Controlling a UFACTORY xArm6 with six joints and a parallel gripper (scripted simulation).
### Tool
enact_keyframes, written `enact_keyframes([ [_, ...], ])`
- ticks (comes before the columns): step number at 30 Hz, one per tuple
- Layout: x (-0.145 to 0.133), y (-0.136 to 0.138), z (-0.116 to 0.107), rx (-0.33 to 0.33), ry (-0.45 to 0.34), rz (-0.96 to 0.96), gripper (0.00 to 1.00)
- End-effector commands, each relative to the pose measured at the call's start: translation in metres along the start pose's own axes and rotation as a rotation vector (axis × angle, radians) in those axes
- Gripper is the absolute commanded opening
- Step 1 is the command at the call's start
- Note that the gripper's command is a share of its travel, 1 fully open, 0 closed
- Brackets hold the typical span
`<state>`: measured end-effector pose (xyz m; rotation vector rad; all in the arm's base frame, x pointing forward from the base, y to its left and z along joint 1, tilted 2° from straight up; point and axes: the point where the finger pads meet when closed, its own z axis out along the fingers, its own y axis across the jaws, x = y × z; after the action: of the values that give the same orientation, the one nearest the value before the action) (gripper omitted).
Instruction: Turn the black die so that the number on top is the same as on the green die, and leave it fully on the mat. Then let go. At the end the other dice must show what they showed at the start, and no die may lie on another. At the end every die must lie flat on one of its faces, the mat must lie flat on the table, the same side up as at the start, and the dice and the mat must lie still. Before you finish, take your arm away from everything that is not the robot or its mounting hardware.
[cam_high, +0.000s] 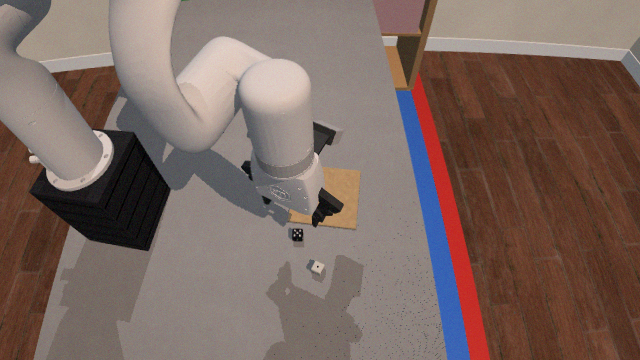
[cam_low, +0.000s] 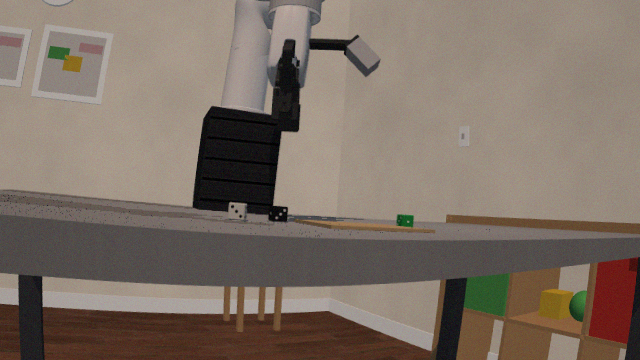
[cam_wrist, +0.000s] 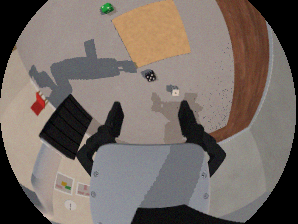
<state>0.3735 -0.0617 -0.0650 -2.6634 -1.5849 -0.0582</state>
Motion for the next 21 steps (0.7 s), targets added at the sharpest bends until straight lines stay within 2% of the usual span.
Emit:
enact_keyframes([
  [1,0.001,0.002,0.005,-0.005,-0.013,0.173,1.0],
  [8,0.001,0.003,0.013,-0.007,-0.012,0.409,1.0],
  [11,0.001,0.003,0.013,-0.007,-0.012,0.41,1.0],
  [13,0.001,0.003,0.018,-0.008,-0.011,0.547,1.0],
  [21,0.0,0.004,0.027,-0.01,-0.011,0.803,1.0],
])
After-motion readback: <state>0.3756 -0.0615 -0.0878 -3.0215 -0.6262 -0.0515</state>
